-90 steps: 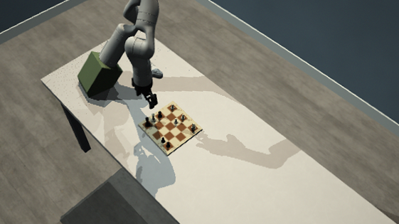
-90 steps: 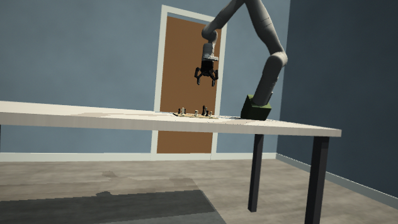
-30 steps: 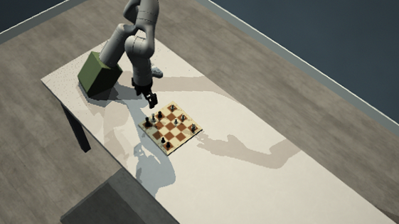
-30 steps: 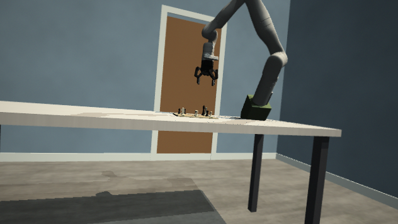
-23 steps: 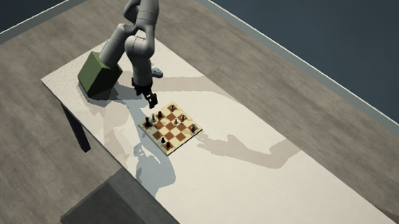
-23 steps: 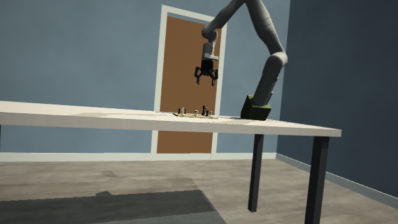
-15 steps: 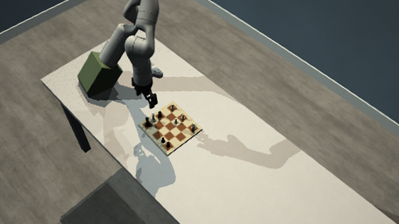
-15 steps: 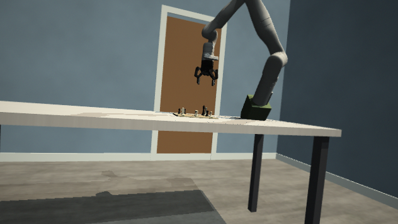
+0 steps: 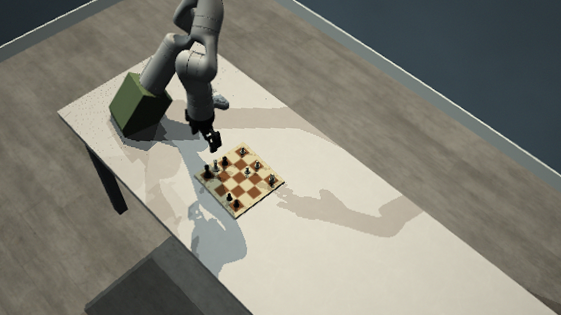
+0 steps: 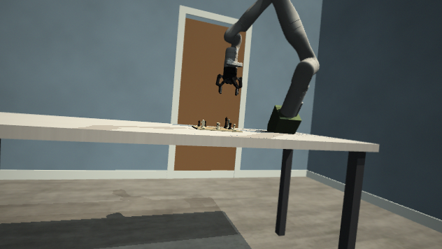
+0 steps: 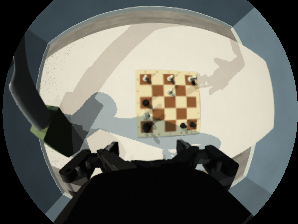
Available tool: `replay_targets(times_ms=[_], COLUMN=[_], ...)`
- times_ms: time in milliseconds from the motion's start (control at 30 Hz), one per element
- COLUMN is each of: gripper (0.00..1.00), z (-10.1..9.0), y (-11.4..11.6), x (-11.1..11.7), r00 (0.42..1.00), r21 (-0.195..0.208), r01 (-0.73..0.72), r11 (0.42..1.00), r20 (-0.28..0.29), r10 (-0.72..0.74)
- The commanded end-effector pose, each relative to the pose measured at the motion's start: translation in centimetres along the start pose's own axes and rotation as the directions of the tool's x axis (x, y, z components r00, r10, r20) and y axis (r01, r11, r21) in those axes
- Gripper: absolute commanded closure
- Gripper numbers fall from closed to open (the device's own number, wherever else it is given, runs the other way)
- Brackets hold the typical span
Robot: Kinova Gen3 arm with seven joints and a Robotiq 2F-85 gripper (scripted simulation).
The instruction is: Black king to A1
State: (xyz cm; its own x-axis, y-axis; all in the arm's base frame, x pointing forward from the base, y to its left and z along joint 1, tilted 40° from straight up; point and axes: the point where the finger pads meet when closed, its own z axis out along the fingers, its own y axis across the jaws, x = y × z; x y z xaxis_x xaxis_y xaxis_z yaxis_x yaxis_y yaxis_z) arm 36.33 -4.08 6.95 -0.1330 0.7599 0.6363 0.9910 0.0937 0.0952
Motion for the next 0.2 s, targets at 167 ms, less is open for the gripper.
replay_targets(times_ms=[167], gripper=[0.0], z=[-0.06], y=[0.03], x=[-0.03], r00=[1.0], r21=[-0.001], r01=[0.0], r11=[1.0], r20=[0.001], r10=[0.0])
